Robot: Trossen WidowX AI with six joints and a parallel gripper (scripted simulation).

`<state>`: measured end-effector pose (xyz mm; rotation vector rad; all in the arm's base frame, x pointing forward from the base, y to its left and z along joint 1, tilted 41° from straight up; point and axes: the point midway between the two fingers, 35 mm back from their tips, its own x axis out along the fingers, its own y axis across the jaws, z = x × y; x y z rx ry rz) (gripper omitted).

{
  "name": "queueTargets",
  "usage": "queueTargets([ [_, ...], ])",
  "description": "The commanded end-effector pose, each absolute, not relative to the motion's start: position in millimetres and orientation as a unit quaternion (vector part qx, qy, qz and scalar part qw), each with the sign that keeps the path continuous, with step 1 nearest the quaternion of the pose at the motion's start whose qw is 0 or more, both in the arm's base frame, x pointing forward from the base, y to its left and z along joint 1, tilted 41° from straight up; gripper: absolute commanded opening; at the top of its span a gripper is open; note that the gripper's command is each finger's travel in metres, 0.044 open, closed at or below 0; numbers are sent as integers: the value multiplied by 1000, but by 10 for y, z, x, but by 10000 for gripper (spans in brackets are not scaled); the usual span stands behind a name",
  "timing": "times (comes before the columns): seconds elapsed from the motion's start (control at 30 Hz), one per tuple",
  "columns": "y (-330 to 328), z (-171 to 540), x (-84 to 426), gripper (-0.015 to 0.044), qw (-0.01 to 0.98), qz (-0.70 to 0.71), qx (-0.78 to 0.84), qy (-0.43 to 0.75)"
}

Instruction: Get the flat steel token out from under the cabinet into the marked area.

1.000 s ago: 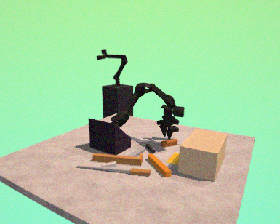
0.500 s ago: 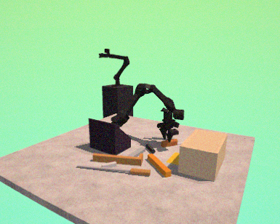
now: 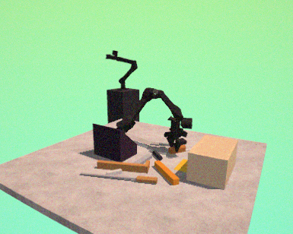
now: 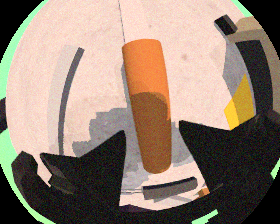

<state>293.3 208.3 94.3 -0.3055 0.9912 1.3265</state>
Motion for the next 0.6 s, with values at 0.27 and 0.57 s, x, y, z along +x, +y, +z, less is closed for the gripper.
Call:
queueTargets([
  [0.27,2107,907,2921,165,665,588,-135,441],
  [0.57,2107,907,2921,85,665,588,-135,441],
])
